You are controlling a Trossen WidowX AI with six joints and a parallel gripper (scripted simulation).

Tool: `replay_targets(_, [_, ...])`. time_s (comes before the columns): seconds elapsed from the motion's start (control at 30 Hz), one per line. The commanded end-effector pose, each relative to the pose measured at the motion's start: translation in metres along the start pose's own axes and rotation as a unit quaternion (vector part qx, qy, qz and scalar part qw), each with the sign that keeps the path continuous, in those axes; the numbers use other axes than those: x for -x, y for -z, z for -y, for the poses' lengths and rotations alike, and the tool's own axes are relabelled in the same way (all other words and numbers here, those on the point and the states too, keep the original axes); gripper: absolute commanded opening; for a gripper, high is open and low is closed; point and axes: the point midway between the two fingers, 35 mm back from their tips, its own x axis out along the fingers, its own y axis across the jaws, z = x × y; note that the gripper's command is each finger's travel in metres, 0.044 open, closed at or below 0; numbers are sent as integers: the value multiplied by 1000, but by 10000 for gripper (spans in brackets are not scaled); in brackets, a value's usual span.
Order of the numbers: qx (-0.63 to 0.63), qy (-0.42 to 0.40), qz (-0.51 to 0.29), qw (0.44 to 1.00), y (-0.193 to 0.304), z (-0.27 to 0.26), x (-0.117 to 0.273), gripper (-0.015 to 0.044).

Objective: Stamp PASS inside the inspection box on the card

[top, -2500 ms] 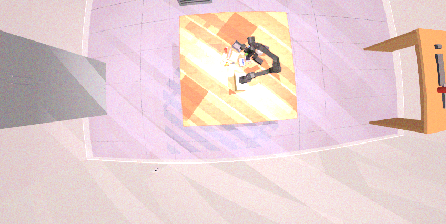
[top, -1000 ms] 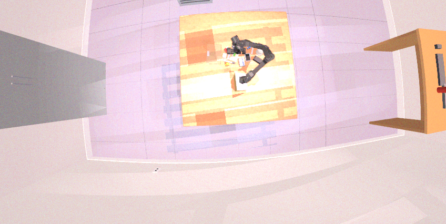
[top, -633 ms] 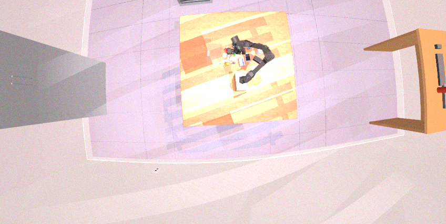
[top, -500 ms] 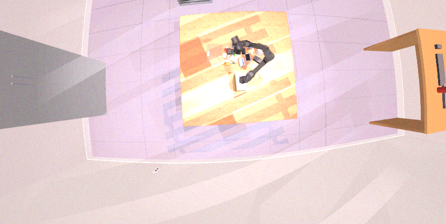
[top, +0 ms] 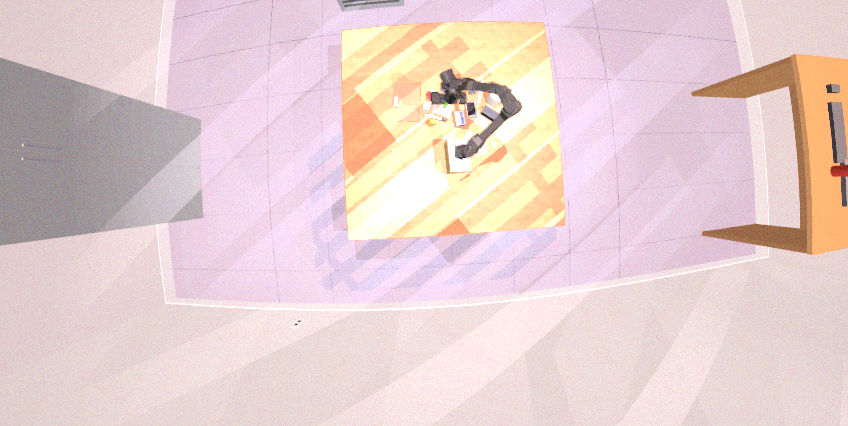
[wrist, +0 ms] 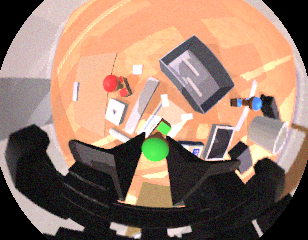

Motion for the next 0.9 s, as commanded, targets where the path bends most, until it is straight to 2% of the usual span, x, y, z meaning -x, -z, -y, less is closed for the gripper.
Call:
replay_targets(0.0, [4, 1, 1, 1000, 1, 0, -3, 0])
replay_targets(0.87, [4, 1, 2, 1000, 3, 3, -20, 0])
